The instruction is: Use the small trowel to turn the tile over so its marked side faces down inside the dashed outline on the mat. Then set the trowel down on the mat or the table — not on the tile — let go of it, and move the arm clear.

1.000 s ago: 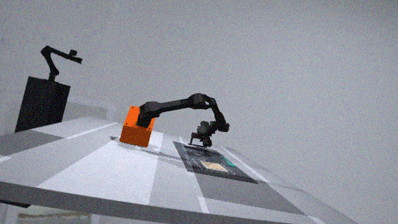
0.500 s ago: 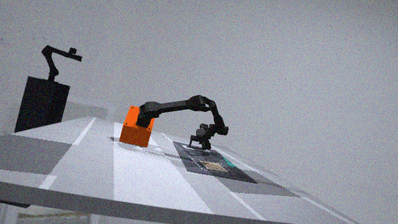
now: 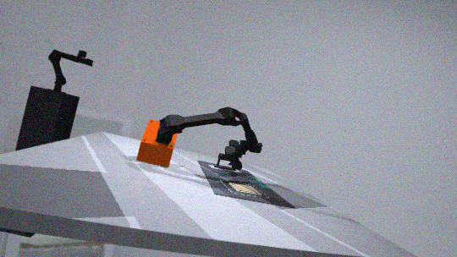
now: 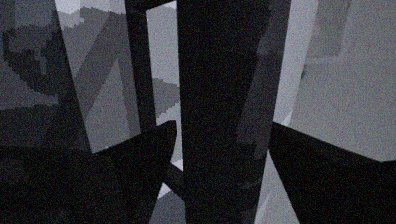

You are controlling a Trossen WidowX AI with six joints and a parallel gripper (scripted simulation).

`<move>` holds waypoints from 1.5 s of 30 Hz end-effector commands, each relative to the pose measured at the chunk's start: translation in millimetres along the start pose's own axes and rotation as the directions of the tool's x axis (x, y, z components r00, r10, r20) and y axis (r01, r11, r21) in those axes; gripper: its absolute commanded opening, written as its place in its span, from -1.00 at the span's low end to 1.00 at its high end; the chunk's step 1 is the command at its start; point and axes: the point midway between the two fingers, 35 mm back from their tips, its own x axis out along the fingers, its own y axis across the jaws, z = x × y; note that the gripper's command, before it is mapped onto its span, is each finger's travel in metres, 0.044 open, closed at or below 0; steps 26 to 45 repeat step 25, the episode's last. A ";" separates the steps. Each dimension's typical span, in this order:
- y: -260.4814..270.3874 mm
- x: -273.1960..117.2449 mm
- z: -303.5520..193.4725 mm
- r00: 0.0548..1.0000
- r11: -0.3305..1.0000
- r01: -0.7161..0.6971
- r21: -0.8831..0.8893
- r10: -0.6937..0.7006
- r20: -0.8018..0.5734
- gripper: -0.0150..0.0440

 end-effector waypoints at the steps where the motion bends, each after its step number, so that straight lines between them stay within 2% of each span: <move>1: -0.8 0.0 -0.4 1.000 1.000 0.003 -0.008 -0.003 -0.002 0.53; 5: -0.8 -6.4 -0.8 1.000 1.000 0.003 -0.007 -0.003 -0.002 0.53; 11: 0.1 -58.4 -0.2 1.000 1.000 0.000 0.000 0.000 0.000 0.53; 17: -1.7 -61.8 0.9 1.000 1.000 0.000 0.000 0.000 0.000 0.53; 25: -66.7 -125.8 58.2 1.000 1.000 0.007 0.004 -0.007 -0.007 0.53; 45: -66.7 -125.8 58.2 1.000 1.000 0.007 0.004 -0.007 -0.007 0.53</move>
